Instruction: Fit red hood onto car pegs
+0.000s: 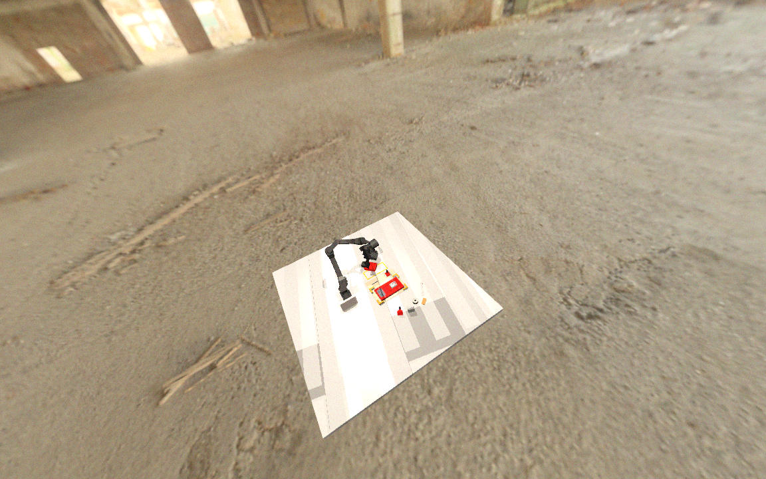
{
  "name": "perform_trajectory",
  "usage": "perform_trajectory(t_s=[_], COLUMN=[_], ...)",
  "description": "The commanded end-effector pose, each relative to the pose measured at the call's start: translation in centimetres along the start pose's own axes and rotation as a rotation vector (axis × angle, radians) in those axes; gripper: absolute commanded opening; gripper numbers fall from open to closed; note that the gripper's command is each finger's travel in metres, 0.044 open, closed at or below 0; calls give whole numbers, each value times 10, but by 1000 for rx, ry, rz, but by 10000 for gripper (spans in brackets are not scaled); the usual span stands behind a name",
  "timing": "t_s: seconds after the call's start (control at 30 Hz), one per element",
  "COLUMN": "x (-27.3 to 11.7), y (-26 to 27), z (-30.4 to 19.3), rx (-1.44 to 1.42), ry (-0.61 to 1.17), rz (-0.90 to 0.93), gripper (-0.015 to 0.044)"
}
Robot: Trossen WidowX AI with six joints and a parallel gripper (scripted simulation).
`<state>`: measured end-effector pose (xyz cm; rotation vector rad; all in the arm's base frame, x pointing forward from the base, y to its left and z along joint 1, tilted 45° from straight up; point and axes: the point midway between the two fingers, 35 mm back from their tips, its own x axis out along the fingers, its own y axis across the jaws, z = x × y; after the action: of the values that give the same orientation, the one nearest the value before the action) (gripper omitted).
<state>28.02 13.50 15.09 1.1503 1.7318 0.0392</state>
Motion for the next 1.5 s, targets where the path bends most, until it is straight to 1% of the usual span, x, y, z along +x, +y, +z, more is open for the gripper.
perform_trajectory(t_s=[0.0, 1.47], x=[4, 28], y=[-1, -1], z=[-1, -1], rx=[5, 5], ry=[6, 8], rz=[0, 2], gripper=[440, 440])
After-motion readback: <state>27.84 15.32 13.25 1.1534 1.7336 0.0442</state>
